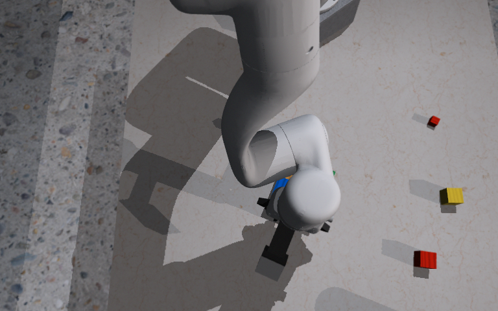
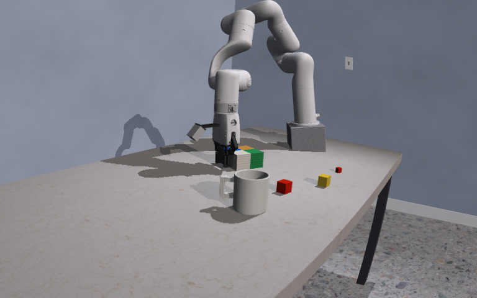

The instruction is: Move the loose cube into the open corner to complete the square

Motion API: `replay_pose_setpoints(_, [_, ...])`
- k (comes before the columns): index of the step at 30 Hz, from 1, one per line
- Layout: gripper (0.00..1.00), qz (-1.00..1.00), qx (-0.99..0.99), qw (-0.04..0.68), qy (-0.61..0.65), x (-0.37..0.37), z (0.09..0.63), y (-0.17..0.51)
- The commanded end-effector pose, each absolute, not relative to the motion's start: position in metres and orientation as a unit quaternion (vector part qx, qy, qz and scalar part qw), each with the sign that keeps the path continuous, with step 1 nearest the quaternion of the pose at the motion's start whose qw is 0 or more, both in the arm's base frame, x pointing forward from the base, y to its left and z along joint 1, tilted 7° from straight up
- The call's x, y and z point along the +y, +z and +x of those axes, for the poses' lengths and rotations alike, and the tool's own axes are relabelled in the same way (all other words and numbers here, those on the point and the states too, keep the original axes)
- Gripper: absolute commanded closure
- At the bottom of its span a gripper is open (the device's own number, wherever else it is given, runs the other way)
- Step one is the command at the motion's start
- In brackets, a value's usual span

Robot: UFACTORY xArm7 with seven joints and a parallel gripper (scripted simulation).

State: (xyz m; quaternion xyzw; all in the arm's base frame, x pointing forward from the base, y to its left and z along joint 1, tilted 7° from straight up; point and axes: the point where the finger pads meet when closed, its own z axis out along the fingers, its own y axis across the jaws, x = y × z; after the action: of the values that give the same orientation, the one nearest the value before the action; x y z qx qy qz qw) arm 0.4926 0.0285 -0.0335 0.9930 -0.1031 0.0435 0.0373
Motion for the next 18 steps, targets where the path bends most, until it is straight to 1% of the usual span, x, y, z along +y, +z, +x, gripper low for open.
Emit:
replay_pose_setpoints(1, [0.52,0.993,-0.103,0.037,0.045,0.0290,0.4942,-0.0320])
replay_pose_setpoints(18, [0.52,0.993,-0.103,0.037,0.045,0.0270,0.5038,-0.0310])
